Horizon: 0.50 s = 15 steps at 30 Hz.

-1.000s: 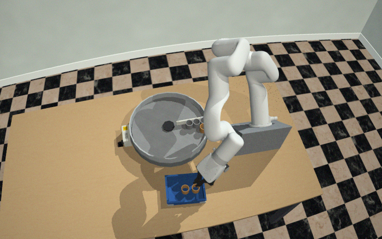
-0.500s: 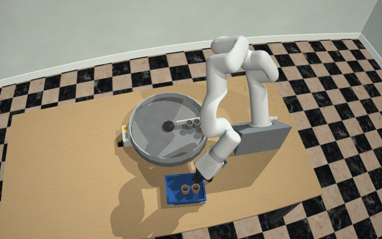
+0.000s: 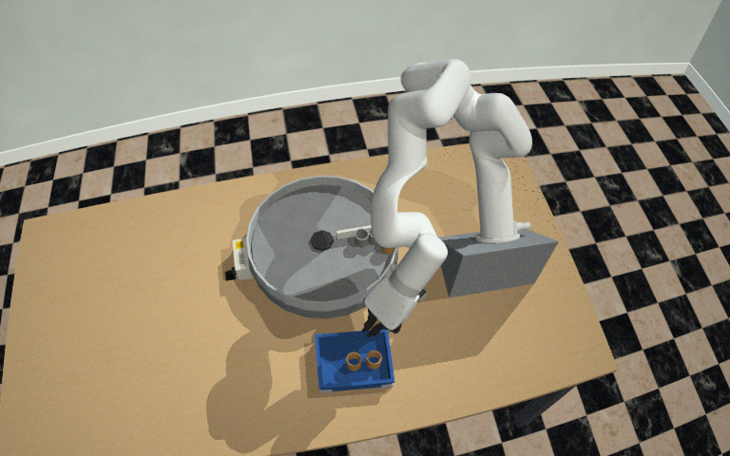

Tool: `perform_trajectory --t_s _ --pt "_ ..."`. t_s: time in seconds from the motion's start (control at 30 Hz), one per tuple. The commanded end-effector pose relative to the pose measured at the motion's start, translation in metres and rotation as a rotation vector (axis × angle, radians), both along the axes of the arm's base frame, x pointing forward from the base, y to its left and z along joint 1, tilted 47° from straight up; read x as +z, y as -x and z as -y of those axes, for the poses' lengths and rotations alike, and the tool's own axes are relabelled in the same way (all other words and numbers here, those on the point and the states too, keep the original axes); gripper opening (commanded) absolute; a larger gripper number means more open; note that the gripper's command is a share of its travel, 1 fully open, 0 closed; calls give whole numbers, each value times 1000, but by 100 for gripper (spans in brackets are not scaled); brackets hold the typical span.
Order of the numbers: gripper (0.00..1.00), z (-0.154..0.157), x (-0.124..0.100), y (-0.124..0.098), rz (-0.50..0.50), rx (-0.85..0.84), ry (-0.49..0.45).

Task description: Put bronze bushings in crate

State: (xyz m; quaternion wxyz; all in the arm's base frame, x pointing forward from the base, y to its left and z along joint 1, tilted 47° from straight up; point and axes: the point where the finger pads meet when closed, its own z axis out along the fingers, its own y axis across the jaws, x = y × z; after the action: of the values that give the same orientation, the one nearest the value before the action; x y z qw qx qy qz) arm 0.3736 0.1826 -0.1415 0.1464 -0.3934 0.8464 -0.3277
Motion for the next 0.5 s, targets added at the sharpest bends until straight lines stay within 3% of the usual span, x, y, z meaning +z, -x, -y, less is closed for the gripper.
perform_trajectory --t_s 0.0,0.47 --pt "10 9 12 -3 -42 3 31" --pt "10 47 50 -4 -220 32 117"
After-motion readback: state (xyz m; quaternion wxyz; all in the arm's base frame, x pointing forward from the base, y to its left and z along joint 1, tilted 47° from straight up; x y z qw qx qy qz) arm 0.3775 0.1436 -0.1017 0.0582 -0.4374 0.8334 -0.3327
